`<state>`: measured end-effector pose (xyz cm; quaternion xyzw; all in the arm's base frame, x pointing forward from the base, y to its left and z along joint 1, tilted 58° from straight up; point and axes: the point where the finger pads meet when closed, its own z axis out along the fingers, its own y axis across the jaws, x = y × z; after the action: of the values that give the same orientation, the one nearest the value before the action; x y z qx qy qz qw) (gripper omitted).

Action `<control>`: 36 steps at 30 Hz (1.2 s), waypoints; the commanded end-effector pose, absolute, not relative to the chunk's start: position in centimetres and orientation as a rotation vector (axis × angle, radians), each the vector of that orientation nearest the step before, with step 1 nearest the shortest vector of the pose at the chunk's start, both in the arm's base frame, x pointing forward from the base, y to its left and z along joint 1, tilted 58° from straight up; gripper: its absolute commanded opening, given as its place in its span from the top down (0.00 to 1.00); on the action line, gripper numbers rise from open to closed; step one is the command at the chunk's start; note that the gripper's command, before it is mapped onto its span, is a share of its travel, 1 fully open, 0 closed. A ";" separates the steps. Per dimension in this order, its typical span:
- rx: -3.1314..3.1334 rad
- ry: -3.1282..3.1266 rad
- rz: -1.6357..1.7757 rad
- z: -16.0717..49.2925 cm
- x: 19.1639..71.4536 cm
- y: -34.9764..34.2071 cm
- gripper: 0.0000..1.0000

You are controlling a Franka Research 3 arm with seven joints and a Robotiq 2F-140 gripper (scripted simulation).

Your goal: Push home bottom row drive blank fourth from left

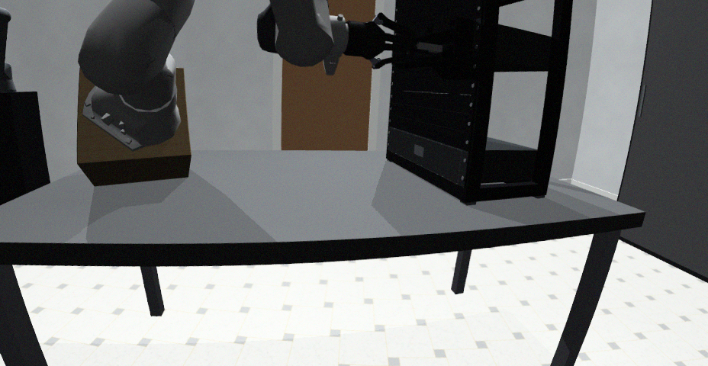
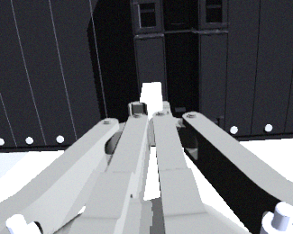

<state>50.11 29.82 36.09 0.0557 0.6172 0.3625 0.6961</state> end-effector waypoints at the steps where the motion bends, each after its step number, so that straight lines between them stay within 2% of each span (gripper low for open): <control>1: 0.126 1.378 0.820 36.2 50.1 29.9 1.00; 36: 0.126 1.378 0.820 36.4 51.4 30.5 1.00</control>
<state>51.09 30.25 36.55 0.0548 0.6149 0.3622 0.6983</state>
